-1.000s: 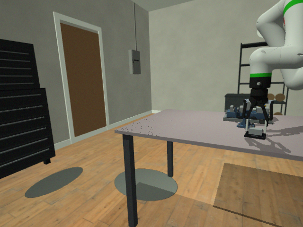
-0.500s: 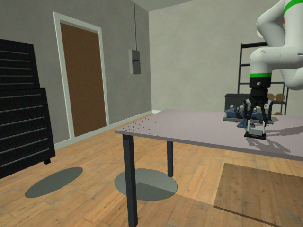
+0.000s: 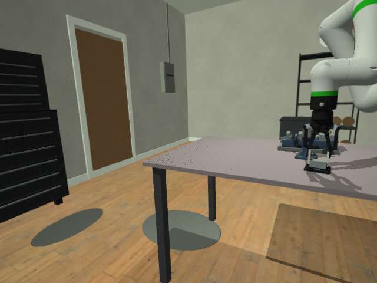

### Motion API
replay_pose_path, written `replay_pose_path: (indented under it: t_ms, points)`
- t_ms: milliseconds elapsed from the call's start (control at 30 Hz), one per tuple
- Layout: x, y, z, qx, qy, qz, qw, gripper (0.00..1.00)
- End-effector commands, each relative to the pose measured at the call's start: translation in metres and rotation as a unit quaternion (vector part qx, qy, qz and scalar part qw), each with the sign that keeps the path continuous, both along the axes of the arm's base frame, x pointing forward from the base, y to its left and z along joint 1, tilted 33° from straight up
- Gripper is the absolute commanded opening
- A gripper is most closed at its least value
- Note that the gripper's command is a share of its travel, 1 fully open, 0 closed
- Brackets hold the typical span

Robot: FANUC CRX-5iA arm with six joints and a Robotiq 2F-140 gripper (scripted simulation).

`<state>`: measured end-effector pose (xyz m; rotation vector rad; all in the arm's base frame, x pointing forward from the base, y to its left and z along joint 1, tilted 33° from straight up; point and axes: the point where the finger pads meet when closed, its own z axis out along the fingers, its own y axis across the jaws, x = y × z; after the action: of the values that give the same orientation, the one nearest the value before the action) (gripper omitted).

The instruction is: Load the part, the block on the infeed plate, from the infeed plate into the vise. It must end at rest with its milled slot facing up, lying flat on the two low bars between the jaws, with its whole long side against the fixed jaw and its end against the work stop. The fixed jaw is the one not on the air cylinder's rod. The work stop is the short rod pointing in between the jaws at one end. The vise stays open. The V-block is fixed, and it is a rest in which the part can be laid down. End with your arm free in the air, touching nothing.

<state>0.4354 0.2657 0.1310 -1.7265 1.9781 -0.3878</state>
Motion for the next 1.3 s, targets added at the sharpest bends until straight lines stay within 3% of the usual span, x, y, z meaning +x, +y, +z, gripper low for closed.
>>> replay_pose_path:
  t_ms: [0,800,1267]
  points:
    - [0.0,0.0,0.0,0.0,0.0,0.0,1.0,0.0]
    - [-0.002,0.0,0.003,0.0,0.0,0.0,1.0,0.0]
    - [-0.016,-0.003,0.026,0.0,0.0,0.0,1.0,0.0]
